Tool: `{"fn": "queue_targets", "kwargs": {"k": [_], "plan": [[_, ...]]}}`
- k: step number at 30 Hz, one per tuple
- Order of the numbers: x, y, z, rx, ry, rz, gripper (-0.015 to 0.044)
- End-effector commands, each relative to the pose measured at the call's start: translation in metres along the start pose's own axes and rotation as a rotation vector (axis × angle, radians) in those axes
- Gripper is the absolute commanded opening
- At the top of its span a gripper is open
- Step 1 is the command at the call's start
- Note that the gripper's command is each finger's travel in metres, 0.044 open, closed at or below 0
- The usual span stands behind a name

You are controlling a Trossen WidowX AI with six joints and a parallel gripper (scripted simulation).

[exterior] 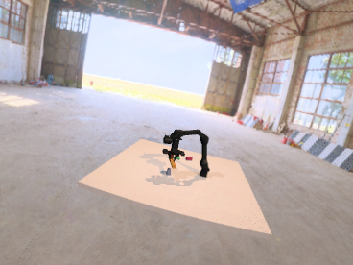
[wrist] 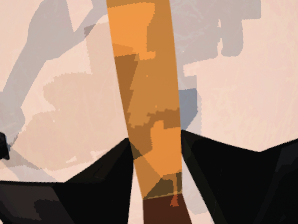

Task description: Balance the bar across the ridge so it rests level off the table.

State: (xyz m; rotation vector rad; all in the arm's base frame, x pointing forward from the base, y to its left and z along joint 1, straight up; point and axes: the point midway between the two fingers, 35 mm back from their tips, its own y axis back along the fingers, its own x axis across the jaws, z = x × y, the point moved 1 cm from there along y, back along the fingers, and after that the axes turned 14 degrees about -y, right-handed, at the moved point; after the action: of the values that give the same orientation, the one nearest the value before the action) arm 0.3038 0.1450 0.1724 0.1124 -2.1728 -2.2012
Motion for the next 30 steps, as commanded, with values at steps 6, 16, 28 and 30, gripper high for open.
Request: {"fn": "queue_targets", "kwargs": {"k": [6, 16, 28, 30], "plan": [[-0.001, 0.001, 0.035, -0.003, 0.052, -0.012, 0.0000], [0.000, -0.007, 0.041, -0.003, 0.061, -0.012, 0.0000], [0.000, -0.026, 0.041, -0.003, 0.061, -0.012, 0.0000], [0.000, -0.029, 0.041, -0.003, 0.061, -0.012, 0.0000]]}}
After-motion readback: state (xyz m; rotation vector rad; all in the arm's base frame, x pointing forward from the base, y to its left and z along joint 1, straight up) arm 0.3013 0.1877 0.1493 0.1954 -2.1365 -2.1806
